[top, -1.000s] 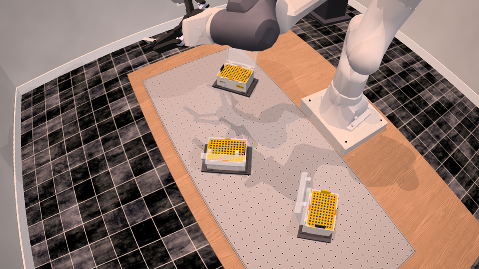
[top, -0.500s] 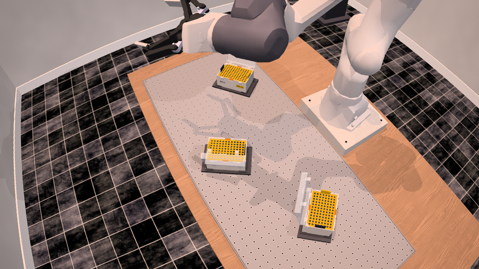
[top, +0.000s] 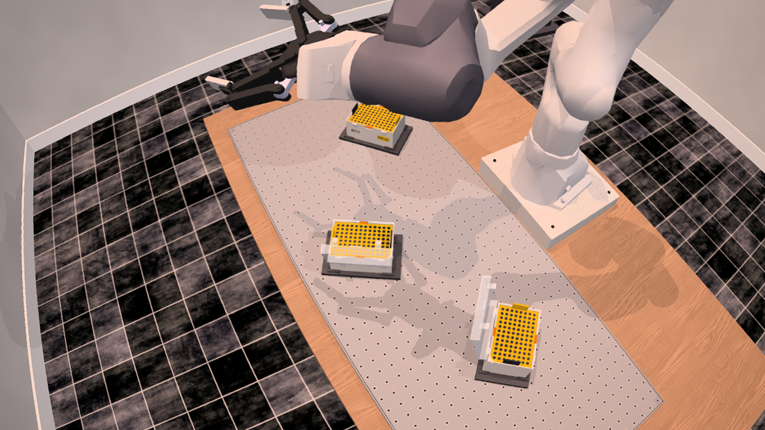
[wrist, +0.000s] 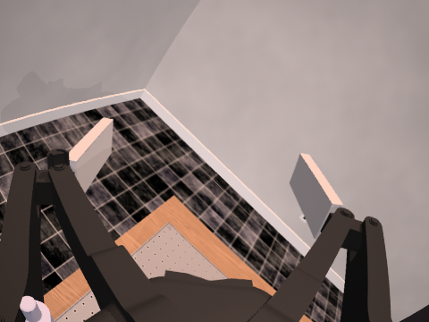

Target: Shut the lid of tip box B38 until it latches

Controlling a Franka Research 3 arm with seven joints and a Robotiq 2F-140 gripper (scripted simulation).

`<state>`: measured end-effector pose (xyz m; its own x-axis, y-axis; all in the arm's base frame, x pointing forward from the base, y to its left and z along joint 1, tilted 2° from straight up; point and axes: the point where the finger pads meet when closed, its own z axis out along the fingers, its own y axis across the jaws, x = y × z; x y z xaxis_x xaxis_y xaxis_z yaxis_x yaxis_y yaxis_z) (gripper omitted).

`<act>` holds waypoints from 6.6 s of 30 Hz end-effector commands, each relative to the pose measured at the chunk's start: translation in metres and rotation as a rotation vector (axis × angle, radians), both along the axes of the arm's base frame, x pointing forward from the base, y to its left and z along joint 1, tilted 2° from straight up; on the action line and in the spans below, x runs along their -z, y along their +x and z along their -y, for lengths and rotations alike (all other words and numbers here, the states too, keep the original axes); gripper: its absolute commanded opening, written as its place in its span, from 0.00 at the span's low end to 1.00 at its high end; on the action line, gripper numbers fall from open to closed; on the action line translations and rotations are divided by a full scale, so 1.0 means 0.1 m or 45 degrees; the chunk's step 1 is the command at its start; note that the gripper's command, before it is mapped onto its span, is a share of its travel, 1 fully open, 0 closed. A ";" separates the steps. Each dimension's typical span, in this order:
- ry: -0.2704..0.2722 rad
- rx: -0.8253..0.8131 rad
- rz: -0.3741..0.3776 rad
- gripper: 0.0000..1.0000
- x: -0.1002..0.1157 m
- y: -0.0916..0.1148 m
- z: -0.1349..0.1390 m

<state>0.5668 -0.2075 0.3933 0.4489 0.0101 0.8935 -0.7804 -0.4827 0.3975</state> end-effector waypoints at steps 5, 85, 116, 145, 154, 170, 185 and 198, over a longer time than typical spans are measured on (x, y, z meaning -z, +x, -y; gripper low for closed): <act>0.016 0.011 0.067 1.00 -0.08 0.04 -0.22; 0.245 -0.200 0.413 1.00 0.00 -0.35 -3.69; 0.321 -0.250 0.424 1.00 0.43 -1.03 -4.72; 0.375 -0.288 0.395 1.00 0.97 -1.88 -5.43; 0.389 -0.302 0.368 1.00 1.17 -2.20 -5.62; 0.394 -0.313 0.334 1.00 1.51 -2.76 -5.84; 0.394 -0.313 0.334 1.00 1.78 -3.21 -5.96; 0.394 -0.313 0.334 1.00 2.13 -3.22 -5.97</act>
